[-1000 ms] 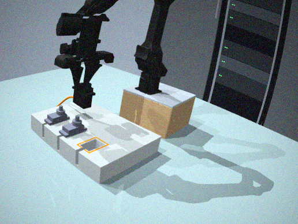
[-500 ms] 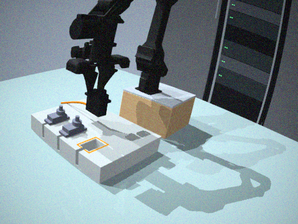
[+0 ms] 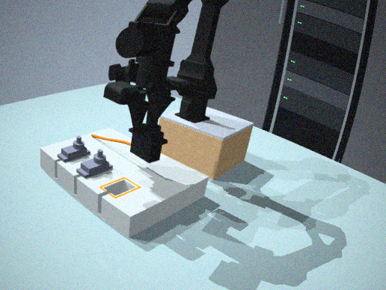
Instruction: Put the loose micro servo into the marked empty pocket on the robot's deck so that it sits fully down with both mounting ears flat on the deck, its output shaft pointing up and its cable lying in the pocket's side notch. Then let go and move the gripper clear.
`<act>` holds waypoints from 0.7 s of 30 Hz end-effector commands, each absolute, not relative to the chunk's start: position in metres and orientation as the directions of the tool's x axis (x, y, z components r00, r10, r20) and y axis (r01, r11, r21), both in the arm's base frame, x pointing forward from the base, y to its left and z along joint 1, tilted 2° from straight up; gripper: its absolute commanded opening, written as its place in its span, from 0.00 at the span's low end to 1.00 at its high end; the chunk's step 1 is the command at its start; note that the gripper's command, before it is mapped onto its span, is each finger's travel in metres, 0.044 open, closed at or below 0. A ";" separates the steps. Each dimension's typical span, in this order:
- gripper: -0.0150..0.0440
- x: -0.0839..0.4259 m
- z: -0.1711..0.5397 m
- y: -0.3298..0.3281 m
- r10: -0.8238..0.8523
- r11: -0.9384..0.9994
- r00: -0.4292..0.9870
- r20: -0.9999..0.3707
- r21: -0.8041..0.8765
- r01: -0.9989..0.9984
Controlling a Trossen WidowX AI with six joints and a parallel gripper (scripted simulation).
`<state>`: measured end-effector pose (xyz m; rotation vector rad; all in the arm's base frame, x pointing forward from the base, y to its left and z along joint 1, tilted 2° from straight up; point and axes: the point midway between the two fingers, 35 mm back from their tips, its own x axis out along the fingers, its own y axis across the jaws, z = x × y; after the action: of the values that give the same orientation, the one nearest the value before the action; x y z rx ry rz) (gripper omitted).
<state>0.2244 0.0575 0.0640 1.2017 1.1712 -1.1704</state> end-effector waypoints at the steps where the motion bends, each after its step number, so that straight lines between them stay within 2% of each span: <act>1: 0.25 0.224 0.065 0.074 -0.020 0.015 0.051 -0.998 0.051 0.999; 12: 0.25 0.220 0.064 0.100 -0.017 0.033 0.051 -0.999 0.051 0.998; 21: 0.25 0.220 0.064 0.100 -0.017 0.302 0.051 -0.999 0.044 0.952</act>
<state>0.2190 0.0998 0.0634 1.0653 1.2524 -1.0372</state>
